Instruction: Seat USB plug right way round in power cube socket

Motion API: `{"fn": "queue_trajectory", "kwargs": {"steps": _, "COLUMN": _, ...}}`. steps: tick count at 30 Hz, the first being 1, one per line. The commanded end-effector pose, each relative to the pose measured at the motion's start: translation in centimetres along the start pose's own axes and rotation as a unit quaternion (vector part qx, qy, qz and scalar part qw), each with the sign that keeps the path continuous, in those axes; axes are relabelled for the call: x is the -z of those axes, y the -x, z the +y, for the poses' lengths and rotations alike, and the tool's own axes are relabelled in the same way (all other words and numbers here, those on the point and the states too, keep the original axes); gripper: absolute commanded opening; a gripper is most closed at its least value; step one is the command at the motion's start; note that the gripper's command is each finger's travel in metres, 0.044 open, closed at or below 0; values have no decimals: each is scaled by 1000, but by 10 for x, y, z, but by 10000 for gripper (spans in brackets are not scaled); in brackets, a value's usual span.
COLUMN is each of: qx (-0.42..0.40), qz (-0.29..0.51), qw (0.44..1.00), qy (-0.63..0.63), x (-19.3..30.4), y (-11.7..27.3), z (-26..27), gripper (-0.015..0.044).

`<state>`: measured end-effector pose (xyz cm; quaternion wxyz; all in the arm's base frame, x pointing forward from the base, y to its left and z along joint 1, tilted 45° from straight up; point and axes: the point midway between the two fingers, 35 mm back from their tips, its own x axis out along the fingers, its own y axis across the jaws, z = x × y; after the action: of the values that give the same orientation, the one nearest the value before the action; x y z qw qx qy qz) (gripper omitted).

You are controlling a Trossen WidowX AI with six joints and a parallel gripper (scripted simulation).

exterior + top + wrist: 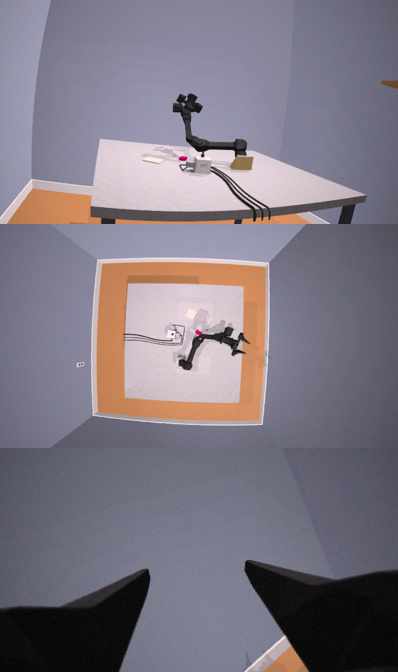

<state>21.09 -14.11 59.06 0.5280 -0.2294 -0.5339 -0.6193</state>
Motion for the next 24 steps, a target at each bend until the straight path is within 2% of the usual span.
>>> {"fn": "queue_trajectory", "kwargs": {"steps": 1, "qx": 6, "qz": -6, "qw": 1000, "qy": 5, "x": -3, "y": -4, "z": -4, "gripper": 426}}
{"fn": "queue_trajectory", "kwargs": {"steps": 4, "qx": 78, "qz": -80, "qw": 991, "qy": 67, "x": -41, "y": -42, "z": -59, "gripper": 440}}
{"fn": "queue_trajectory", "kwargs": {"steps": 10, "qx": 153, "qz": -137, "qw": 968, "qy": 142, "x": -85, "y": -61, "z": -111, "gripper": 440}}
{"fn": "queue_trajectory", "kwargs": {"steps": 13, "qx": 228, "qz": -197, "qw": 933, "qy": 197, "x": -133, "y": -70, "z": -158, "gripper": 440}}
{"fn": "queue_trajectory", "kwargs": {"steps": 19, "qx": 345, "qz": -283, "qw": 850, "qy": 281, "x": -215, "y": -57, "z": -219, "gripper": 440}}
{"fn": "queue_trajectory", "kwargs": {"steps": 24, "qx": 448, "qz": -343, "qw": 757, "qy": 330, "x": -284, "y": -22, "z": -258, "gripper": 440}}
